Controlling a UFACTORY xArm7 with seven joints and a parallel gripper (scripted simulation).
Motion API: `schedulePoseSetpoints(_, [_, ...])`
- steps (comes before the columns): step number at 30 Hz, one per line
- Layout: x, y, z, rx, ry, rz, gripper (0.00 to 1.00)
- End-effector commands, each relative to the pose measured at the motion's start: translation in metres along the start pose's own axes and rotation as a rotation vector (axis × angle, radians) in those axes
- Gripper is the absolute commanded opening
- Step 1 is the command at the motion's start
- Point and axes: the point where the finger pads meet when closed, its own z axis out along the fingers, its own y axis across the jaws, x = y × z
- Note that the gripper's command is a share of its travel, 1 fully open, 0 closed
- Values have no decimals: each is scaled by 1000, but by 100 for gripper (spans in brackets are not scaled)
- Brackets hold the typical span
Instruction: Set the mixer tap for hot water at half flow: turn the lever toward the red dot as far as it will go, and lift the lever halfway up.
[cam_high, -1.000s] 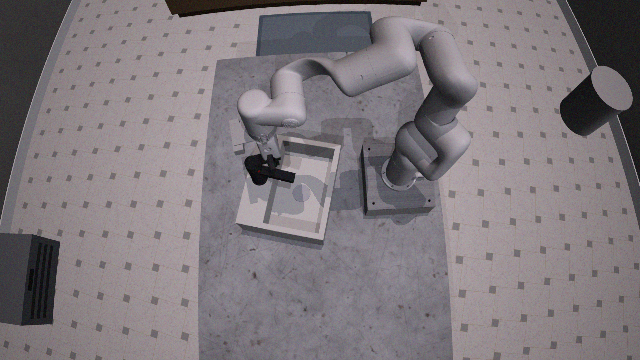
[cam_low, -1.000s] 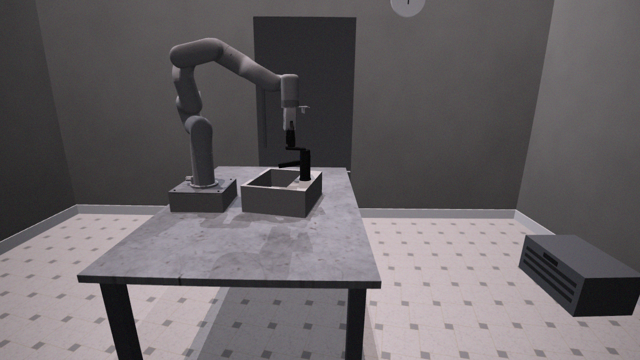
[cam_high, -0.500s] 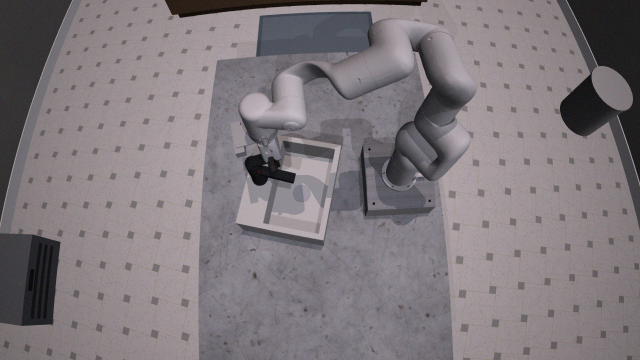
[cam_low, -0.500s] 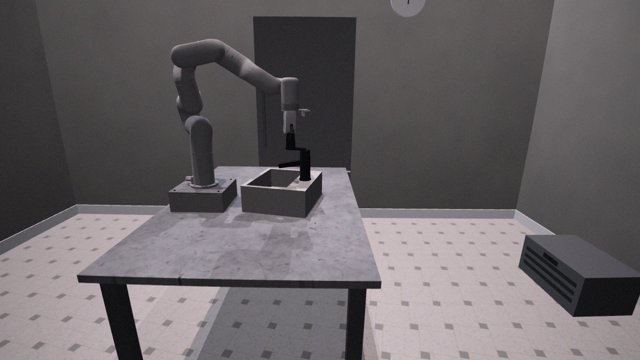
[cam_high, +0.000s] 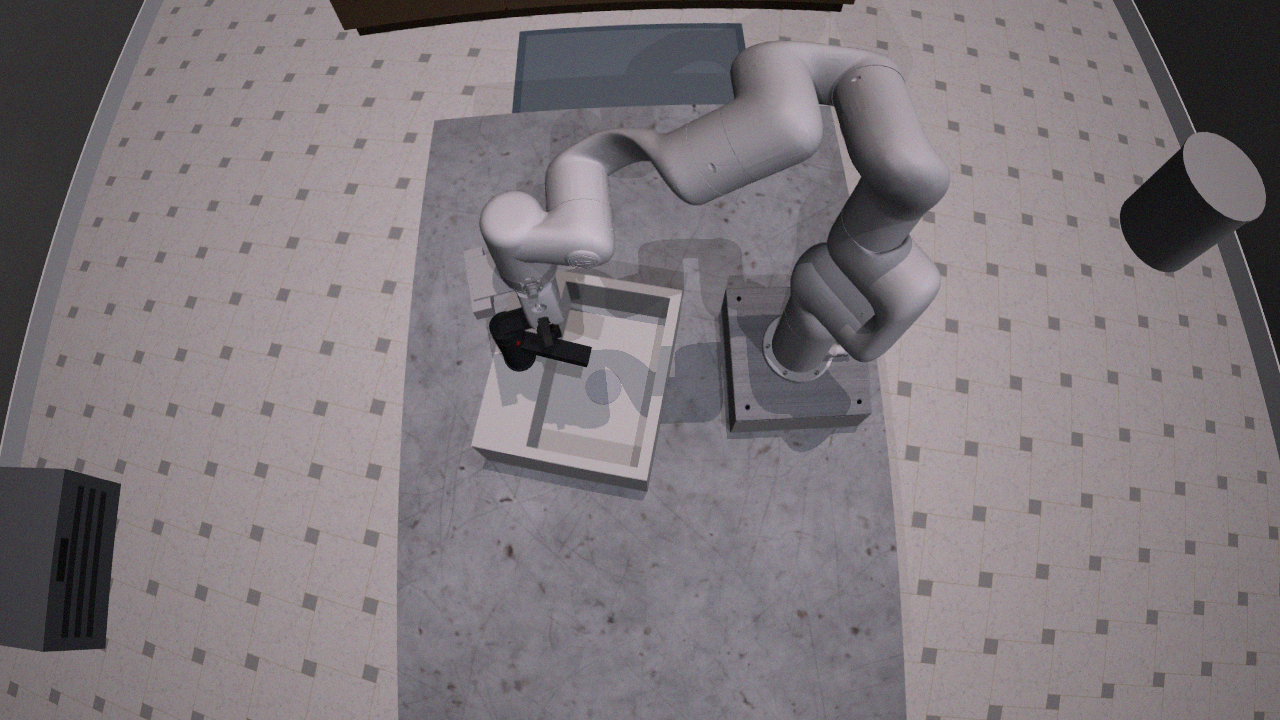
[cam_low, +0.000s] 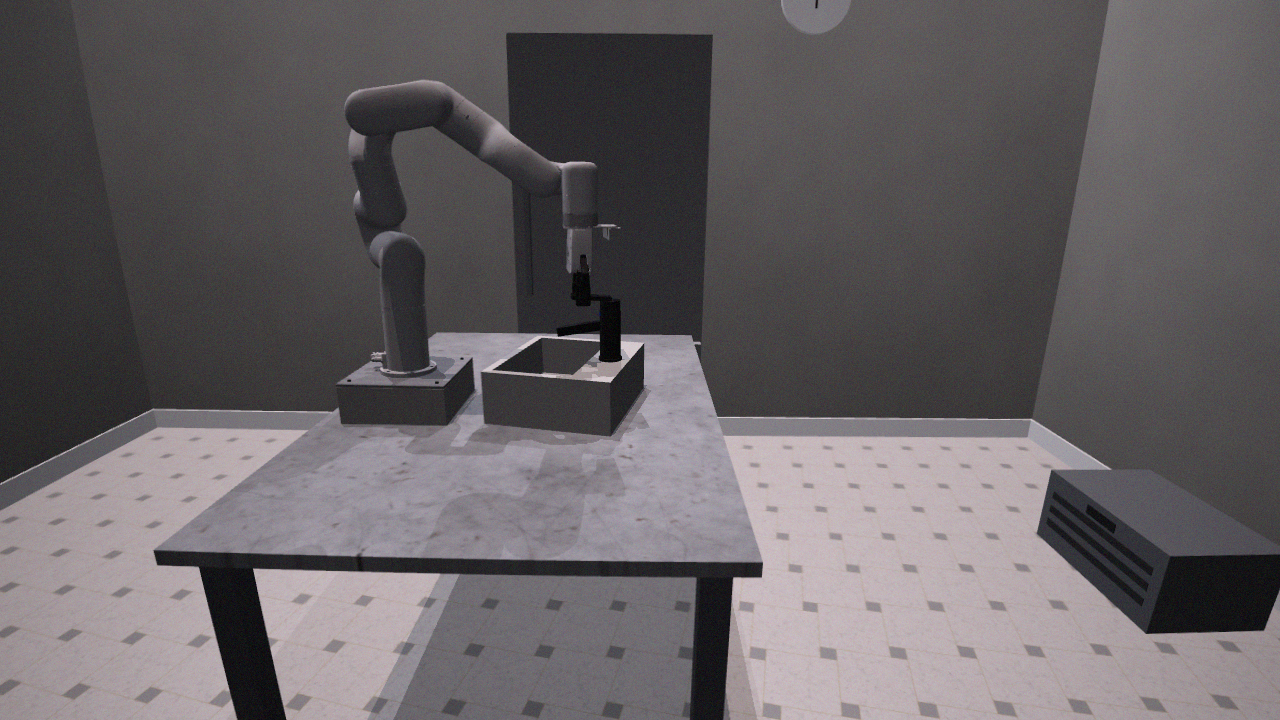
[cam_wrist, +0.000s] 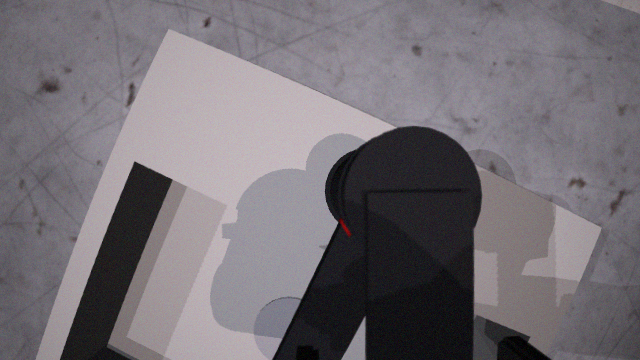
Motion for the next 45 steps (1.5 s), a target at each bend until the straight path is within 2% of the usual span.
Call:
schedulePoseSetpoints(1, [1, 0, 1, 0, 4, 0, 73])
schedulePoseSetpoints(28, [1, 0, 5, 0, 4, 0, 73])
schedulePoseSetpoints(29, [1, 0, 5, 0, 4, 0, 0])
schedulePoseSetpoints(45, [1, 0, 5, 0, 4, 0, 0])
